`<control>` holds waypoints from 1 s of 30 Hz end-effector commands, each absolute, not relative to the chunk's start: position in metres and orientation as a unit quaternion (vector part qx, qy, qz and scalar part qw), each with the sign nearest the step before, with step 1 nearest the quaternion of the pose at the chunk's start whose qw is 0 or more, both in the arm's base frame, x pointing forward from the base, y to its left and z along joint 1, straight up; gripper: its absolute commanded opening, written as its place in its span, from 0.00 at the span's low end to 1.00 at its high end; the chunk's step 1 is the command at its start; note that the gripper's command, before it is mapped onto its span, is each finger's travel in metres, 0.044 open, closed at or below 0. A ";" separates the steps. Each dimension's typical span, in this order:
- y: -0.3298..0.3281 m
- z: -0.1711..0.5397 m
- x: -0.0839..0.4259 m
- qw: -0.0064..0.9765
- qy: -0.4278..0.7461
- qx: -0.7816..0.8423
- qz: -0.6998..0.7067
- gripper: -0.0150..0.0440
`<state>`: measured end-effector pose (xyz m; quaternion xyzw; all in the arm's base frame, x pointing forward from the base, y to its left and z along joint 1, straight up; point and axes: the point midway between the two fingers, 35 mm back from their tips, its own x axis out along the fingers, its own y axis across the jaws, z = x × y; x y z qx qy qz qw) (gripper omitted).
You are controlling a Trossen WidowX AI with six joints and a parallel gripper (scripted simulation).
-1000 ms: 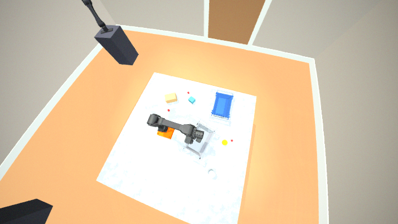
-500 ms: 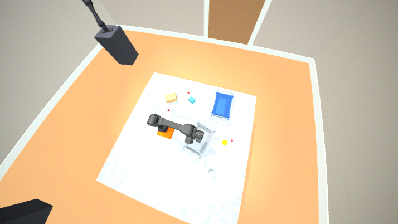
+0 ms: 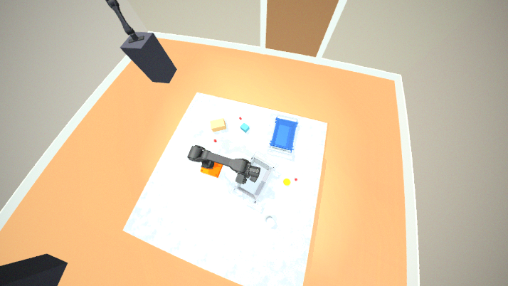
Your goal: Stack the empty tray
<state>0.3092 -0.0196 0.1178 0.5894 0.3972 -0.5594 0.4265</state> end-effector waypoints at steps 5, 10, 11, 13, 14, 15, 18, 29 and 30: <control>-0.018 0.112 0.305 0.417 0.404 0.585 -0.566 0.25; -0.018 0.112 0.305 0.417 0.404 0.585 -0.566 0.25; -0.018 0.112 0.305 0.417 0.404 0.585 -0.566 0.25; -0.018 0.112 0.305 0.417 0.404 0.585 -0.566 0.25; -0.018 0.112 0.305 0.417 0.404 0.585 -0.566 0.25; -0.020 0.117 0.309 0.426 0.397 0.589 -0.560 0.25; -0.019 0.114 0.308 0.424 0.399 0.588 -0.561 0.25; -0.017 0.104 0.303 0.417 0.404 0.585 -0.567 0.25; -0.017 0.104 0.303 0.417 0.404 0.585 -0.567 0.25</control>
